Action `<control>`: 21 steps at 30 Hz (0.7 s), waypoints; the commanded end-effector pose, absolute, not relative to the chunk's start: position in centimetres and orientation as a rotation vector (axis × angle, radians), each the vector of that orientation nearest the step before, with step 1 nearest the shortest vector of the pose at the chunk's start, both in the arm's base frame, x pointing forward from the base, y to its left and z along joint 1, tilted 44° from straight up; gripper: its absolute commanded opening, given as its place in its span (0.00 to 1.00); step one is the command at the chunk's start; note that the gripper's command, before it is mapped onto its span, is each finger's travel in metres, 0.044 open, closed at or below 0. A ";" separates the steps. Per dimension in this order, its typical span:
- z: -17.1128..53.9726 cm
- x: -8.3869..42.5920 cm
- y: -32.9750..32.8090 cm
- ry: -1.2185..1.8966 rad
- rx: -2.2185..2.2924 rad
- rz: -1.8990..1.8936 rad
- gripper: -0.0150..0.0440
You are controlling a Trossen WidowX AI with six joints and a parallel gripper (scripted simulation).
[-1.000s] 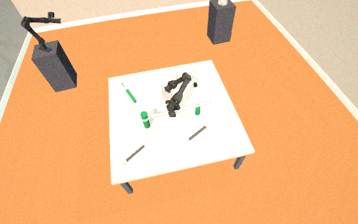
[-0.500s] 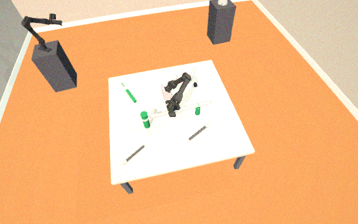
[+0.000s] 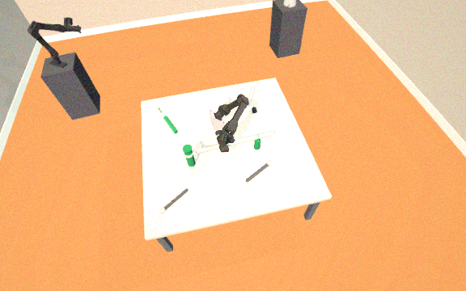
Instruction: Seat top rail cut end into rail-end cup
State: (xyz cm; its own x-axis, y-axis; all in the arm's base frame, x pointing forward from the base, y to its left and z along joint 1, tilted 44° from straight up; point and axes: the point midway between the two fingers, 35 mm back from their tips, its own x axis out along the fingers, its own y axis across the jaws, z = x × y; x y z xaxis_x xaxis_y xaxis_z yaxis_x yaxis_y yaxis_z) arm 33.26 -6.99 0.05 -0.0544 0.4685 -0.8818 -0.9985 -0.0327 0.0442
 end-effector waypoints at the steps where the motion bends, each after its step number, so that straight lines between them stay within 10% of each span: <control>1: 0.1 33.3 -7.1 0.868 -0.833 1.452 0.25; 21: 0.1 33.3 -7.3 0.873 -0.837 1.450 0.25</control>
State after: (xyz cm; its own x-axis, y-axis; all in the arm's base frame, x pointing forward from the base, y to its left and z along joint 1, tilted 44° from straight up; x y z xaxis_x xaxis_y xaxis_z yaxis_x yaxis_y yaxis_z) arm 33.26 -6.98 0.05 -0.0547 0.4686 -0.8817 -0.9985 -0.0327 0.0445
